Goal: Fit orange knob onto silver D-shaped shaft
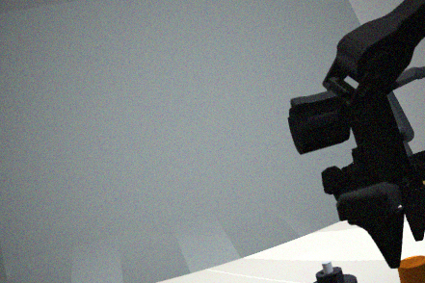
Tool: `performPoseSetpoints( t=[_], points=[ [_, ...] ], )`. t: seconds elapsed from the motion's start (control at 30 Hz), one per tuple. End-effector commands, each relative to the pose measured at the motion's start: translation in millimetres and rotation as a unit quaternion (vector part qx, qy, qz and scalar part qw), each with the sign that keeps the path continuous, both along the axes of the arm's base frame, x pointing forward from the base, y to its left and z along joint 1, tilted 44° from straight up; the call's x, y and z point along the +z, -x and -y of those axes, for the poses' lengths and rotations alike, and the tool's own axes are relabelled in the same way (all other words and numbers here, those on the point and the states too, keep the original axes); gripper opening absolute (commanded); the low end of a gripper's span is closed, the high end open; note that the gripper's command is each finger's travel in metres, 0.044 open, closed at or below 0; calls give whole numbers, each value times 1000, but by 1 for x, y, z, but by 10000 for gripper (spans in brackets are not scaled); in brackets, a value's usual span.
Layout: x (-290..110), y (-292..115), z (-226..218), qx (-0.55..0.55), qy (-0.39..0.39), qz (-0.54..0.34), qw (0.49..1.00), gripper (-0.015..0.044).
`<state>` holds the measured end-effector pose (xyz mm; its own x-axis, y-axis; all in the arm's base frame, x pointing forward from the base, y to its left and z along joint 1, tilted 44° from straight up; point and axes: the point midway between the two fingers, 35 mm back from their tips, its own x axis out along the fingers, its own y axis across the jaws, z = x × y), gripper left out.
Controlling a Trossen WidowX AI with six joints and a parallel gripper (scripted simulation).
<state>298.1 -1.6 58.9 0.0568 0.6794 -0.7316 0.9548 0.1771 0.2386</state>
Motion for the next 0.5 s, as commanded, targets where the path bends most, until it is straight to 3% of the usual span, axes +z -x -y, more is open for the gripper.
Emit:
performPoseSetpoints(
  t=[0.0,0.47],
  points=[
    [-5,1,-5,0,-3,-3,1000,440],
    [-22,-1,-21,0,-3,-3,1000,440]
  ],
)
